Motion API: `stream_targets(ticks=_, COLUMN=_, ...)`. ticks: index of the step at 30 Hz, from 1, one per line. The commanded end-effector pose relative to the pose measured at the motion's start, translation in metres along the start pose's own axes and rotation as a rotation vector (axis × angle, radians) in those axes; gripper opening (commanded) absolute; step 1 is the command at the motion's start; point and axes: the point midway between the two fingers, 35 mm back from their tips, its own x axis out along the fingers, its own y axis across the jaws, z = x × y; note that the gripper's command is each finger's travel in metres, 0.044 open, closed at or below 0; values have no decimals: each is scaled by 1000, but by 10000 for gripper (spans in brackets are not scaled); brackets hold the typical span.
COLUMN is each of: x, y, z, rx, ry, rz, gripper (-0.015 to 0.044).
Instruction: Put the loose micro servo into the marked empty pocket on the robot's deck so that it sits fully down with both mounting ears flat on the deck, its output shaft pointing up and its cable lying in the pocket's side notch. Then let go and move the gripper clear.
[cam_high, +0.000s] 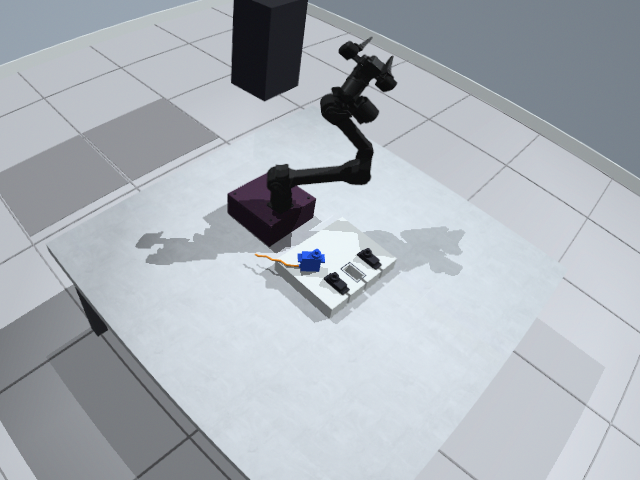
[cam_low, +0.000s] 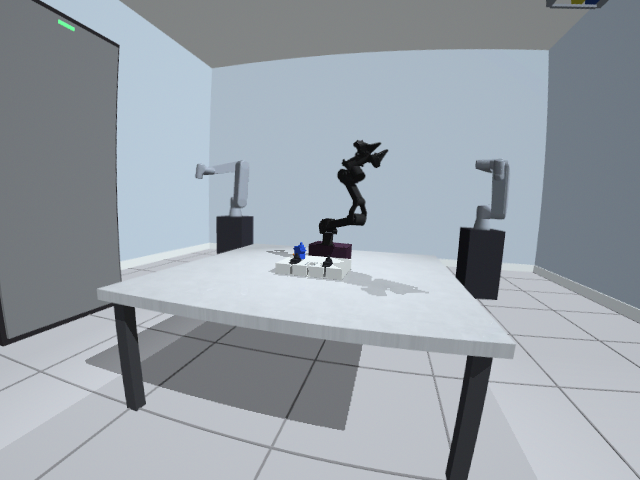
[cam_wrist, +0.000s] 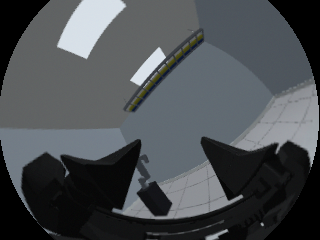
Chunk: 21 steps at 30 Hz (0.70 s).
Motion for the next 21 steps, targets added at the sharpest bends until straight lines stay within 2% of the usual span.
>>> stream_targets(ticks=1, x=0, y=1, z=0, rx=-1, ry=-1, rz=4, gripper=426)
stream_targets(ticks=2, x=0, y=3, z=0, rx=-4, ry=-2, rz=11, gripper=440)
stream_targets(ticks=11, x=1, y=26, z=0, rx=38, ry=-22, rz=81, gripper=440)
stream_targets(ticks=21, x=-4, y=82, z=-1, rx=107, ry=-42, rz=254, gripper=440)
